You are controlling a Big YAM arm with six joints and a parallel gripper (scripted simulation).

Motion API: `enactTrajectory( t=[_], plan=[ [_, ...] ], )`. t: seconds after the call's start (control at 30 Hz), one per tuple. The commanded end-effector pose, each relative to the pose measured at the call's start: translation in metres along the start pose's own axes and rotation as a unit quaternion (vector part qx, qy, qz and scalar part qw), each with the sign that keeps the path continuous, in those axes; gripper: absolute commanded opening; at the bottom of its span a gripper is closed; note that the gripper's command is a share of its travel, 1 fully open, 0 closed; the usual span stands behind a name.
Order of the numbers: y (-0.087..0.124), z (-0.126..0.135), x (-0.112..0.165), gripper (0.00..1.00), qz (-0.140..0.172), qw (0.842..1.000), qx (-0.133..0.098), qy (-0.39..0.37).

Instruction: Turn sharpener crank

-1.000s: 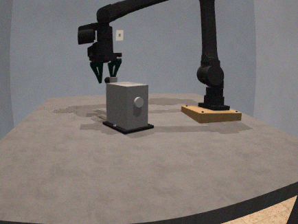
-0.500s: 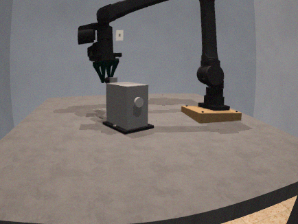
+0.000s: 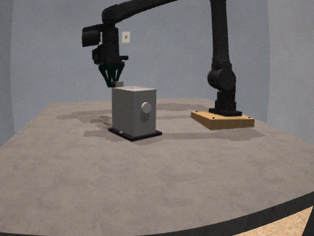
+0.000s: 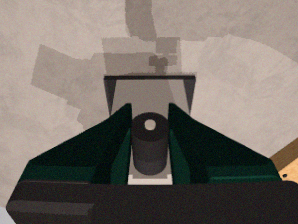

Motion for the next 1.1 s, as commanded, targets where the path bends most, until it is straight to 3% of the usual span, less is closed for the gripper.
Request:
enactTrajectory(
  t=[0.0, 0.47, 0.5, 0.57, 1.07],
  plan=[
    [0.013, 0.008, -0.007, 0.15, -0.013, 1.0, -0.015, 0.002],
    [0.013, 0.008, -0.007, 0.15, -0.013, 1.0, -0.015, 0.002],
    [0.018, 0.017, -0.013, 0.15, -0.022, 0.999, -0.025, 0.005],
    [0.015, 0.025, -0.011, 0.15, -0.02, 1.0, -0.023, 0.005],
    [0.01, 0.044, -0.015, 0.15, -0.02, 1.0, -0.024, 0.003]
  ],
)
Point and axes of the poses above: the point where the finger pads meet when closed, its own y axis back along the fingers, its own z axis across the jaws, x = y × z, the point moved 3 cm from there along y, back along the fingers, and after that the axes turned 11 degrees about y, right-handed, at the moved point
